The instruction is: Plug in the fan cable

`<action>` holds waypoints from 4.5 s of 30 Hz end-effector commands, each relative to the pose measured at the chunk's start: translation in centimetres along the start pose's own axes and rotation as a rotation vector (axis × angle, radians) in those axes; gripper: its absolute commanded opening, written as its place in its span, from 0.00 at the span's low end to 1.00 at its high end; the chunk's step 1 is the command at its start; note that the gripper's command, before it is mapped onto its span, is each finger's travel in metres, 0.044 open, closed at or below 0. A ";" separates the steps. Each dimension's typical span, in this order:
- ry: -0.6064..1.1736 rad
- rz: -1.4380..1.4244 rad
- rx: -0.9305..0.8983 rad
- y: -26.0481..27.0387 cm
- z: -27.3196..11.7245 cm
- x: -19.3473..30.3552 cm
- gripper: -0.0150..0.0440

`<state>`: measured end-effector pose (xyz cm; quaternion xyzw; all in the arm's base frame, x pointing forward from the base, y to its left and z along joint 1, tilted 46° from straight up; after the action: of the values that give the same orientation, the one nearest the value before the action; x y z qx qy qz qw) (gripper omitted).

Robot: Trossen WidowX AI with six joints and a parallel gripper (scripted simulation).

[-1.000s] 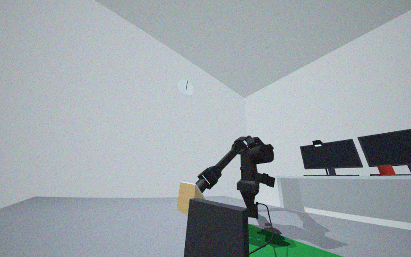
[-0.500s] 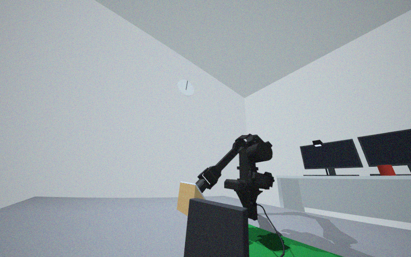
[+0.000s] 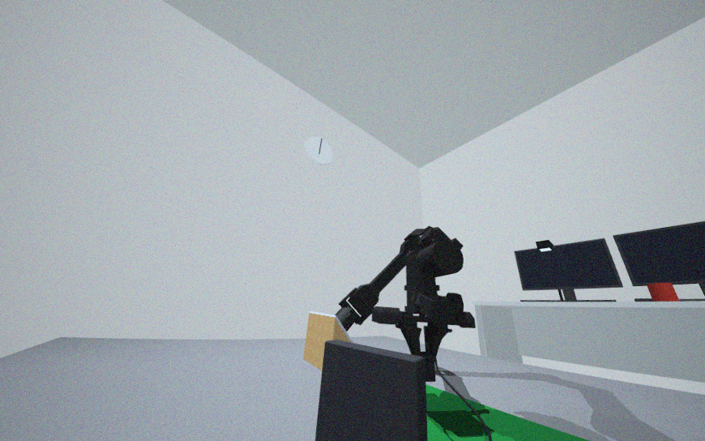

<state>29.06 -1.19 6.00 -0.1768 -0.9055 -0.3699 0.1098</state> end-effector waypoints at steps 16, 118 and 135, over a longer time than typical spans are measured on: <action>-0.005 0.627 0.002 -2.2 0.1 -2.1 0.25; -0.004 0.632 0.001 -1.8 2.8 -1.5 0.25; -0.003 0.632 0.000 -1.8 3.9 -1.5 0.25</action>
<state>29.56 -0.25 1.86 -0.4489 -0.8074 -0.3165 0.2156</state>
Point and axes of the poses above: the point midway between the two fingers, 35 mm back from their tips, its own z axis out along the fingers, its own y axis across the jaws, x = y × z, the point moved 7 cm from there along -z, back along the fingers, and after that the axes turned 1 degree about z, right-handed, at the moved point
